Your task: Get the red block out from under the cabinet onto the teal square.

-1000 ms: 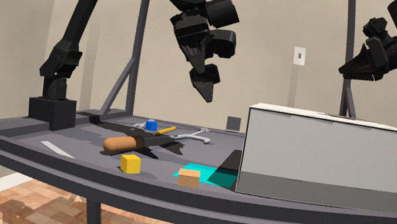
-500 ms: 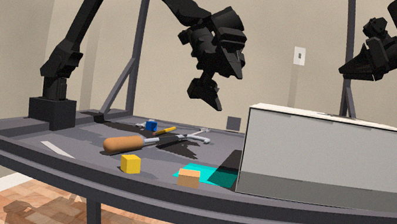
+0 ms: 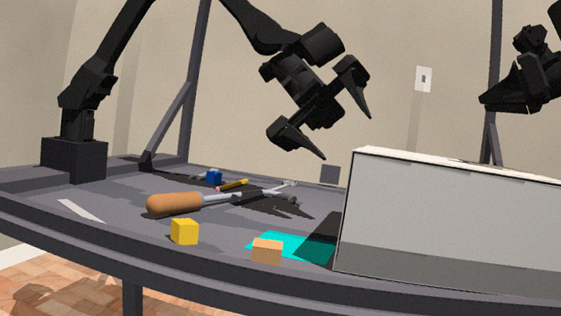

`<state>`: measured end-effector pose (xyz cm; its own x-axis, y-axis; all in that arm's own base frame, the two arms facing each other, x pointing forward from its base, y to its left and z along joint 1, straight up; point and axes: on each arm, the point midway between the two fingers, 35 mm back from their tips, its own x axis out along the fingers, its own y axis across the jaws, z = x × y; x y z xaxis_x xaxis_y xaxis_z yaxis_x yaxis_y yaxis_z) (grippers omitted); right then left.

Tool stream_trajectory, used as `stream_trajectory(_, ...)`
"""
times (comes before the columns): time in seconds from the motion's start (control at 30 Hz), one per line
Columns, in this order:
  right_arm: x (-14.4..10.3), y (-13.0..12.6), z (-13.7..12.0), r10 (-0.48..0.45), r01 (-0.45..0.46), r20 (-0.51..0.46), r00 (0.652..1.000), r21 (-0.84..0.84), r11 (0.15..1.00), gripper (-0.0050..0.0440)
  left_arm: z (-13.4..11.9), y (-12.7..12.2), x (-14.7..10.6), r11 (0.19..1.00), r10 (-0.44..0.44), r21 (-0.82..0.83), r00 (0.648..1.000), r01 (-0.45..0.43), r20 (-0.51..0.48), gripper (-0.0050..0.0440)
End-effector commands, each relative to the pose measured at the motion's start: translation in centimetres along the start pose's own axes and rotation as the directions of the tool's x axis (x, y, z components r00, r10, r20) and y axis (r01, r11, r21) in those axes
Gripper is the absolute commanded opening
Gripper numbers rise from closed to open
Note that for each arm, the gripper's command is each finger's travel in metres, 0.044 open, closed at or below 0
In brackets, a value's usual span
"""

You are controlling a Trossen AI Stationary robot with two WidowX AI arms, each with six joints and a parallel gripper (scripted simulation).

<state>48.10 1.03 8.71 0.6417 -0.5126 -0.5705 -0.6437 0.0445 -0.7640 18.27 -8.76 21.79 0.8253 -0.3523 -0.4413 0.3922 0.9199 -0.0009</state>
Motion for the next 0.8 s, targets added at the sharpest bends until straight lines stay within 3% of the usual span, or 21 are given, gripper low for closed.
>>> stream_trajectory(0.0,-0.5,-0.8,1.2,-0.076,0.077,0.016,0.997,-0.153,0.985,0.044,0.5,-0.1,-0.2,1.0,-0.003,0.001,1.0,0.003,0.014,0.044)
stream_trajectory(0.27,-1.2,-1.1,3.8,-0.169,0.166,0.035,0.985,-0.464,0.87,0.044,0.5,-0.1,-0.2,1.0,-0.003,0.001,1.0,0.003,0.014,0.044)
stream_trajectory(0.33,-1.2,-1.1,3.8,-0.169,0.166,0.035,0.985,-0.464,0.87,0.044,0.5,-0.1,-0.2,1.0,-0.003,0.001,1.0,0.003,0.014,0.044)
stream_trajectory(0.6,-2.3,-1.0,6.4,-0.256,0.216,0.056,0.965,-0.72,0.659,0.044,0.5,-0.1,-0.2,1.0,-0.003,0.001,1.0,0.003,0.014,0.044)
stream_trajectory(0.67,-2.8,0.5,8.1,-0.26,0.223,0.077,0.963,-0.771,0.596,0.044,0.5,-0.1,-0.2,1.0,-0.003,0.001,1.0,0.003,0.014,0.044)
stream_trajectory(0.77,-1.8,4.6,9.7,-0.224,0.191,0.083,0.971,-0.835,0.517,0.044,0.5,-0.1,-0.2,1.0,-0.003,0.001,1.0,0.003,0.014,0.044)
